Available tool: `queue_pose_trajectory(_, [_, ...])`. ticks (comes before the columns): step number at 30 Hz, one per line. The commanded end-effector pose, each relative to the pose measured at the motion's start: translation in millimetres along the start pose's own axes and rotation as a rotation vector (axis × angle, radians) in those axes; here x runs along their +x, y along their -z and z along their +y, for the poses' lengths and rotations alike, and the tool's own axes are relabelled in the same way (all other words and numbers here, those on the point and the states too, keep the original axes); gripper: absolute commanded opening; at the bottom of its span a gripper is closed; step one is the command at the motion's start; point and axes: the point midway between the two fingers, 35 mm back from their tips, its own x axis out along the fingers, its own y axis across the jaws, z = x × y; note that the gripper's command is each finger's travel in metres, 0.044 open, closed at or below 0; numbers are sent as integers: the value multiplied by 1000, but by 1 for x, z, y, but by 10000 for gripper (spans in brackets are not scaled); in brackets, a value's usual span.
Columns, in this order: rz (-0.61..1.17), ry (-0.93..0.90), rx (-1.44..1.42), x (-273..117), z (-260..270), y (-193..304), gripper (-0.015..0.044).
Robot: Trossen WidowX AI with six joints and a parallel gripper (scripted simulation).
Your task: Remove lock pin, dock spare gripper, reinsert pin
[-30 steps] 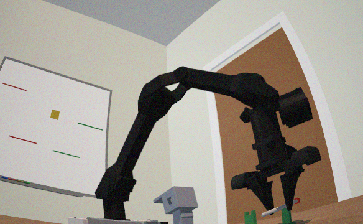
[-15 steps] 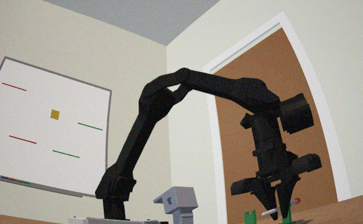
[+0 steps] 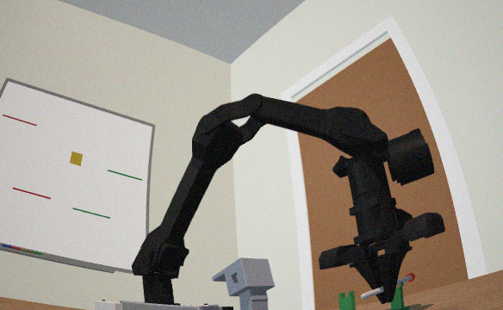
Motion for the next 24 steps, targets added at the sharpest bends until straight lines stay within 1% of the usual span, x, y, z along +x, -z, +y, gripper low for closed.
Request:
queue_pose_trajectory(1, [-1, 3, -1, -8, -1, -1, 0])
queue_pose_trajectory(13, [5, -13, -1, -27, 2, -1, 0])
queue_pose_trajectory(24, [7, -16, -2, -24, 2, 4, 0])
